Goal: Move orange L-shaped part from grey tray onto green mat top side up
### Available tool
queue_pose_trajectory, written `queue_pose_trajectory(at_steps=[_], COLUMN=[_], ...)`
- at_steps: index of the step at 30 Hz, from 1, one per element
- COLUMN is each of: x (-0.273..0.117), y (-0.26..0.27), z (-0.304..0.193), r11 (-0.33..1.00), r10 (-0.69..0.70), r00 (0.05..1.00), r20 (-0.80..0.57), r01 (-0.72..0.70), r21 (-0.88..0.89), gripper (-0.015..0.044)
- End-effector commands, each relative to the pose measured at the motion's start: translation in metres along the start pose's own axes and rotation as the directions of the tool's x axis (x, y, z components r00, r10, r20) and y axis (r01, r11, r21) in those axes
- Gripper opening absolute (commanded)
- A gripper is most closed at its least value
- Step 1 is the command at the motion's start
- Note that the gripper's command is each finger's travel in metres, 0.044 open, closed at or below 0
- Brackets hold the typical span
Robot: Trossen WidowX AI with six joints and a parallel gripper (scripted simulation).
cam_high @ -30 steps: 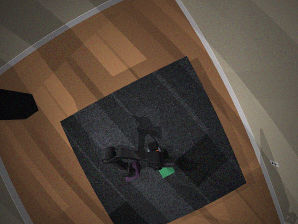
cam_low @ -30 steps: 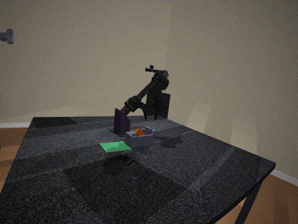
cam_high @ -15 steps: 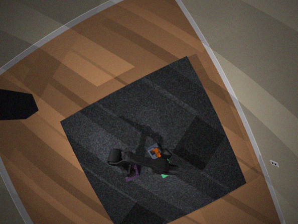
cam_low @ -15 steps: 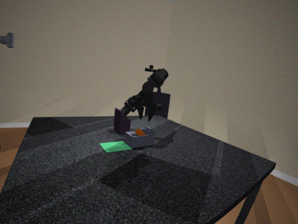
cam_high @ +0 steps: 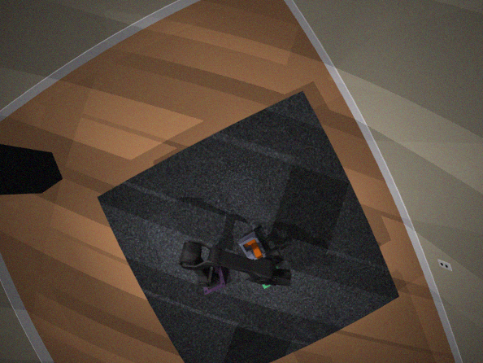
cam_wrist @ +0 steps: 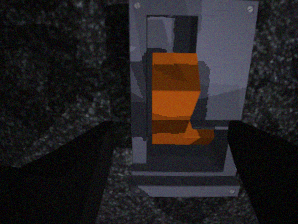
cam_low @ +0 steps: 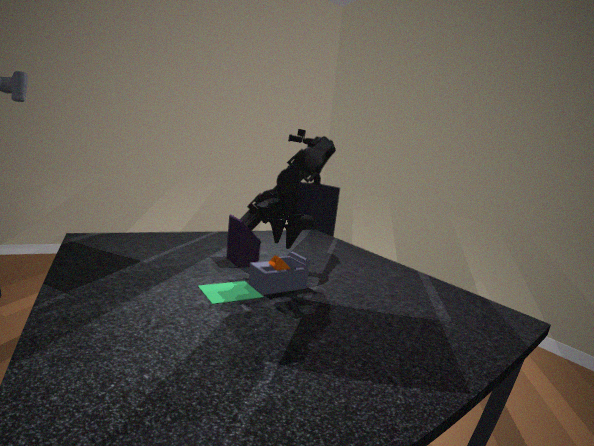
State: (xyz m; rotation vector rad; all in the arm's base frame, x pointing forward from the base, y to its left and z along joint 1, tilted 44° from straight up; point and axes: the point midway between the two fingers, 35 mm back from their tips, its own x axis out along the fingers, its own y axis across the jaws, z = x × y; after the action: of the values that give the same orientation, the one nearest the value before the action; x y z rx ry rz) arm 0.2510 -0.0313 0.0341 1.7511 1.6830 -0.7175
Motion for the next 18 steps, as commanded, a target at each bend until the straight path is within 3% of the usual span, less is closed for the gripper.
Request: queue_pose_trajectory(at_steps=[1,18], x=[0.017,0.039], y=[-0.003,-0.002], z=[-0.001,-0.001], r11=[1.0,1.0], r10=[-0.013,-0.013], r00=[1.0,1.0], r20=[-0.014,-0.013], r01=[0.013,0.013], r21=[0.013,0.013], gripper=[0.028,0.028])
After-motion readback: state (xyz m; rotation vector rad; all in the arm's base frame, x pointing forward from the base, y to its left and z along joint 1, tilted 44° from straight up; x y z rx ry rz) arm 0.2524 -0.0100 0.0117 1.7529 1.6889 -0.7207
